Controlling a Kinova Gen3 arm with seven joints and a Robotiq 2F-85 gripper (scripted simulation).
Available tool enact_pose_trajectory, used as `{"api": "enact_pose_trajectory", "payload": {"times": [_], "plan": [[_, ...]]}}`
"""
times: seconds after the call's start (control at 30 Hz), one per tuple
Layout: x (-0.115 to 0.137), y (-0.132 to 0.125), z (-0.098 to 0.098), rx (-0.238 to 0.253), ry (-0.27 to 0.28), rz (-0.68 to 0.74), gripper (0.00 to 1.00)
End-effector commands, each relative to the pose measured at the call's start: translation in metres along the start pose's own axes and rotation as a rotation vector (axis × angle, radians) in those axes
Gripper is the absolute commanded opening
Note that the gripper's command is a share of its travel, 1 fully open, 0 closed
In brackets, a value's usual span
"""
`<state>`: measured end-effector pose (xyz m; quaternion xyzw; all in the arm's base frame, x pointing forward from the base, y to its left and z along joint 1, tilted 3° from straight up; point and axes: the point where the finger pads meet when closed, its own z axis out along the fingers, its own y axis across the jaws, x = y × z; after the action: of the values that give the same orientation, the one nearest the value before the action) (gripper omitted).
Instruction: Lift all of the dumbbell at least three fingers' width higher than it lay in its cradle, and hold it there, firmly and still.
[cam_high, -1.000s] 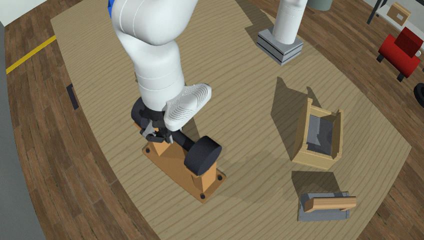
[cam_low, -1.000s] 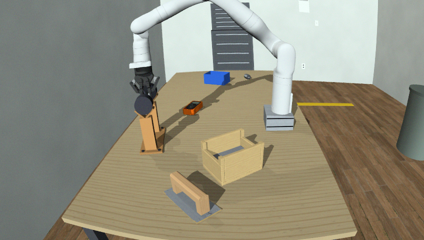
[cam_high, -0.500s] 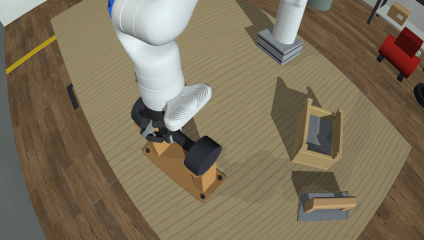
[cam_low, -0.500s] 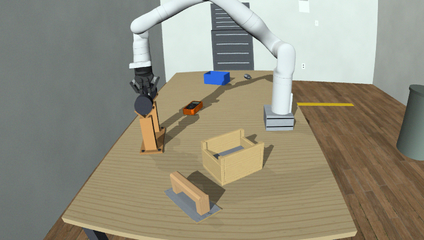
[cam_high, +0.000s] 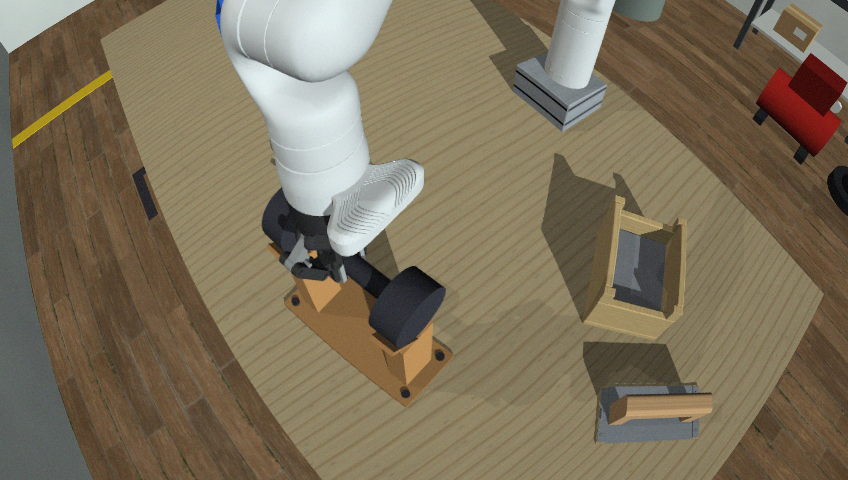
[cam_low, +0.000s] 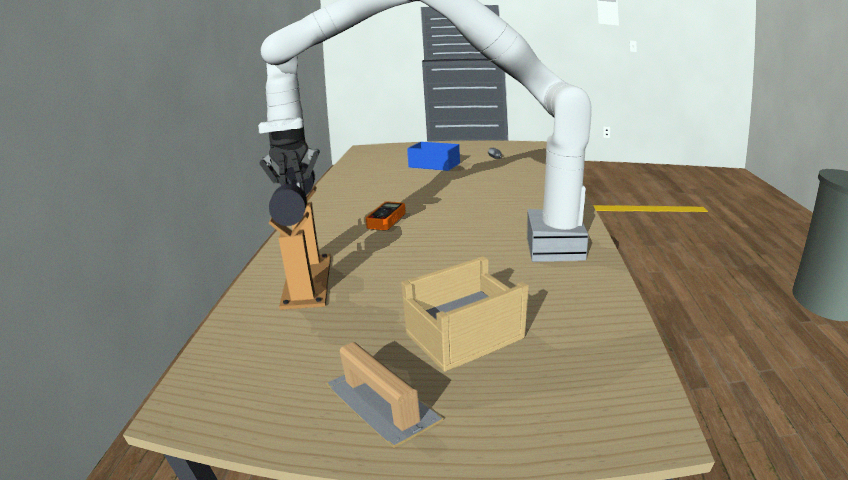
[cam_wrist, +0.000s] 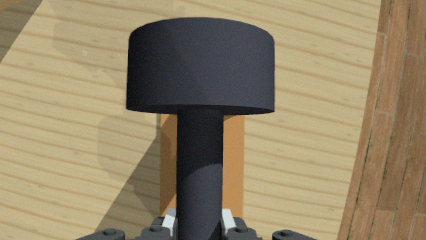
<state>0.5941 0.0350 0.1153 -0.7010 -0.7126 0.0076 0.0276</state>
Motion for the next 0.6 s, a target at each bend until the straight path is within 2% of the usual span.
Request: {"api": "enact_pose_trajectory", "payload": {"times": [0.0,0.57], "plan": [[0.000,0.001,-0.006,-0.006,0.000,0.000,0.10],[0.000,0.000,-0.042,-0.006,0.001,0.000,0.10]]}}
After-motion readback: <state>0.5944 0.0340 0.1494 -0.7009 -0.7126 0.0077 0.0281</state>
